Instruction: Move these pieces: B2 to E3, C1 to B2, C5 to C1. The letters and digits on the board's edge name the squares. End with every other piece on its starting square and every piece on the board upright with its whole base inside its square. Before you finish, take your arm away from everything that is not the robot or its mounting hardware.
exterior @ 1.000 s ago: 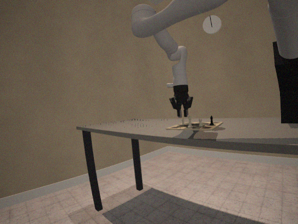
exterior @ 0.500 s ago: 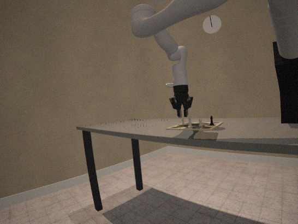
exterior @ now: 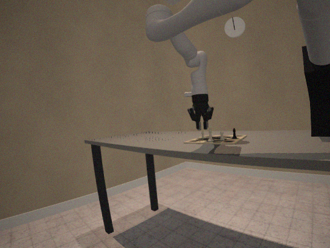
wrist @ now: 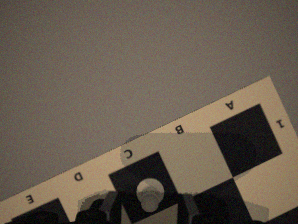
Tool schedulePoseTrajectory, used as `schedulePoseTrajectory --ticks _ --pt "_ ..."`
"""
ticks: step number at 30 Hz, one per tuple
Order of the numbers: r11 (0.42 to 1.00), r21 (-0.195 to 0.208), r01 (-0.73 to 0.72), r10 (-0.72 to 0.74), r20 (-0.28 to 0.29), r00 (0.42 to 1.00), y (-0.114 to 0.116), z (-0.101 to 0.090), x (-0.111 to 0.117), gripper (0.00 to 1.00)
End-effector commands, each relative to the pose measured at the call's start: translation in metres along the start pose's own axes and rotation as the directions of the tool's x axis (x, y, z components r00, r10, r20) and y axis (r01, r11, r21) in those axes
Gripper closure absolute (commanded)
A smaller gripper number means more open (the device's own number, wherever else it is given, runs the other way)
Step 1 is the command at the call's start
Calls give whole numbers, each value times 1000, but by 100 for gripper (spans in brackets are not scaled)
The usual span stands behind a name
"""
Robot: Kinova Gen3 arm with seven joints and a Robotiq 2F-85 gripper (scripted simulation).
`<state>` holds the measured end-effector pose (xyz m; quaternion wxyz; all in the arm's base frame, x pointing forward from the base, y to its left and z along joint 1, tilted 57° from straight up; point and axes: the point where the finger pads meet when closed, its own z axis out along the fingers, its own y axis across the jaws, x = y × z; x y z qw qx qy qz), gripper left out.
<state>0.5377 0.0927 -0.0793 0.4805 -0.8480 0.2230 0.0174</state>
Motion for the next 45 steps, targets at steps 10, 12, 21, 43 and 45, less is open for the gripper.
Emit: schedulePoseTrajectory --ticks 10,12,21,43,45 --pt "1000 0 0 0 -2 1000 0 -1 1 66" --pt "1000 0 0 0 -2 1000 0 -1 1 66" --pt "1000 0 0 0 -2 1000 0 -1 1 66" --pt "1000 0 0 0 -2 1000 0 4 1 66" --pt "1000 0 0 0 -2 1000 0 7 1 66"
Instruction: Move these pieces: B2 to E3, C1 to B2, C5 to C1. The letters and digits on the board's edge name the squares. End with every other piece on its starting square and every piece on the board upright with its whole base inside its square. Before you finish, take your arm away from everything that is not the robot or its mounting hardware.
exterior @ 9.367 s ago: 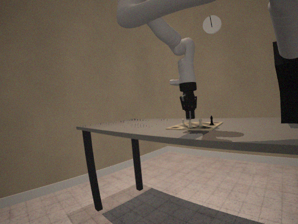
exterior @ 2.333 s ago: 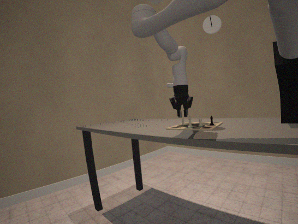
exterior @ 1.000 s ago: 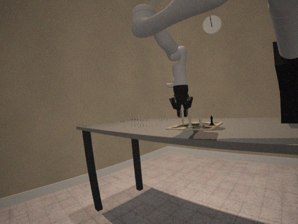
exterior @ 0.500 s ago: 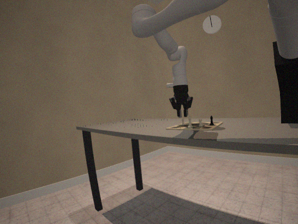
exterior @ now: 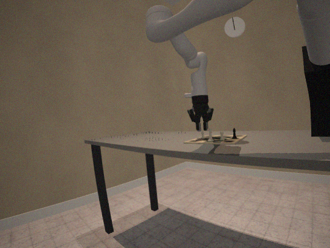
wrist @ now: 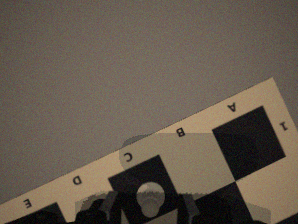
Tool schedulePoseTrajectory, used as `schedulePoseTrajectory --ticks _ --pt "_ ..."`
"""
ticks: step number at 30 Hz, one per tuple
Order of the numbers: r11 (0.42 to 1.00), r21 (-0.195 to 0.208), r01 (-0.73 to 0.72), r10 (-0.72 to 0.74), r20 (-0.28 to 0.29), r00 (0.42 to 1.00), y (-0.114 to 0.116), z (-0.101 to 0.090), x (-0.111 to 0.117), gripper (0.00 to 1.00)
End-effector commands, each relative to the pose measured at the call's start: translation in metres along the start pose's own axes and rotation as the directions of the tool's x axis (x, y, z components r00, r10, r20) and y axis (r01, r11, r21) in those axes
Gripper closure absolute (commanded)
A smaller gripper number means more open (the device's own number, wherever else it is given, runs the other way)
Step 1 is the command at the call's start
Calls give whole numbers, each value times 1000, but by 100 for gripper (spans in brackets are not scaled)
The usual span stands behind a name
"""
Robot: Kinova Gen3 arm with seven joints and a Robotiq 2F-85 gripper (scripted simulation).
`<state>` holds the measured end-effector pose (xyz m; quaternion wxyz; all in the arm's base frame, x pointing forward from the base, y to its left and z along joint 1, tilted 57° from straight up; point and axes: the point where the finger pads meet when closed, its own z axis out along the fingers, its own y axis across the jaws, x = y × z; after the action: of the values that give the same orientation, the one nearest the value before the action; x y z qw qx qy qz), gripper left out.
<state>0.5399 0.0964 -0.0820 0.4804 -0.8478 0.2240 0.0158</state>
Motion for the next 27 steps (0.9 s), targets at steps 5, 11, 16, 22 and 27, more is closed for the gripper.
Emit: schedulePoseTrajectory --ticks 5,11,16,22,27 --pt "1000 -1 0 0 2 1000 0 13 -1 66" --pt "1000 -1 0 0 2 1000 0 22 -1 66" --pt "1000 -1 0 0 2 1000 0 26 -1 66" --pt "1000 -1 0 0 2 1000 0 27 -1 66" --pt "1000 -1 0 0 2 1000 0 27 -1 66"
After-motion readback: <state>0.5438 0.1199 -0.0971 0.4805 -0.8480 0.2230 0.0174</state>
